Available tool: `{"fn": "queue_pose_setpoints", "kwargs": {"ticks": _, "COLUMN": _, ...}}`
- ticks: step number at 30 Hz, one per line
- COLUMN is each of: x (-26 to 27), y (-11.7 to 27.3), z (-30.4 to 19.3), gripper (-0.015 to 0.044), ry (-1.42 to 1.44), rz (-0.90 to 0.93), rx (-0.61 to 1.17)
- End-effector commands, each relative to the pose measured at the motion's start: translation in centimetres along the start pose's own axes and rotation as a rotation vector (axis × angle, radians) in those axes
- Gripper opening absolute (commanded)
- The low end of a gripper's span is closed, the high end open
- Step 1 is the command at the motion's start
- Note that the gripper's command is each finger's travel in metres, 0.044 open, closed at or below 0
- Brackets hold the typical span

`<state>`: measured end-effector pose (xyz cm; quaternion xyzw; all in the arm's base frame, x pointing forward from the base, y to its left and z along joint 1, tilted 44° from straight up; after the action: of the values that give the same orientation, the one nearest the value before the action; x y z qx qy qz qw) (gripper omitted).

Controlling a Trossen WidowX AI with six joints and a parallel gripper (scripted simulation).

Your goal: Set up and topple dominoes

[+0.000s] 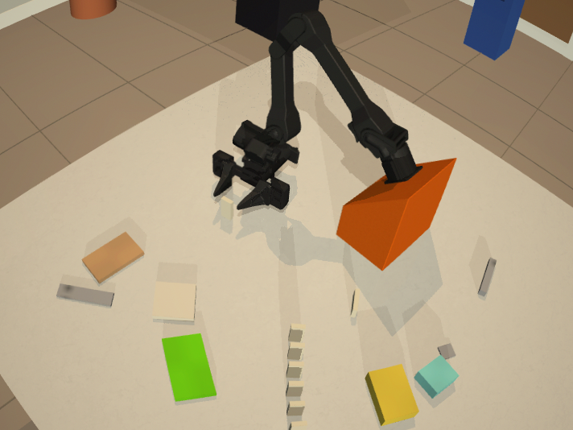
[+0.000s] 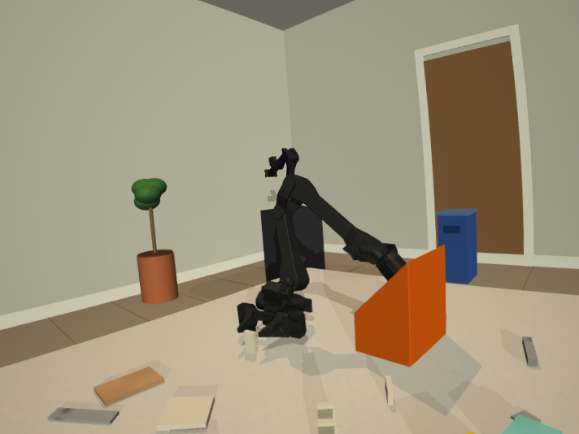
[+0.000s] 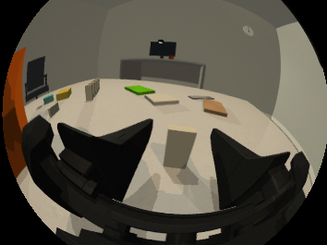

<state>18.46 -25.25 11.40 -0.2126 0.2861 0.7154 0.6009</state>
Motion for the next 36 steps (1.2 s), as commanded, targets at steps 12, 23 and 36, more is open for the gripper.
{"fn": "queue_pose_setpoints", "kwargs": {"ticks": 12, "x": 0.1, "y": 0.0, "z": 4.4, "gripper": 0.044, "ry": 0.002, "rz": 0.0, "rx": -0.001}}
{"fn": "queue_pose_setpoints", "kwargs": {"ticks": 23, "x": -0.6, "y": -2.8, "z": 4.8, "gripper": 0.044, "ry": -0.131, "rz": 0.043, "rx": 0.133}}
{"fn": "queue_pose_setpoints", "kwargs": {"ticks": 36, "x": 1.1, "y": -9.1, "z": 6.6, "gripper": 0.044, "ry": -0.332, "rz": 0.132, "rx": 0.949}}
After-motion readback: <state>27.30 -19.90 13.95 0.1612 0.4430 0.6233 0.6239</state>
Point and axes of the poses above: the point midway between the two fingers, 35 mm back from their tips, its own y axis back along the fingers, its own x axis across the jaws, z = x × y, the point moved 4 cm from there along y, back along the fingers, and after that the axes turned 2 degrees about -y, right-handed, at the moved point
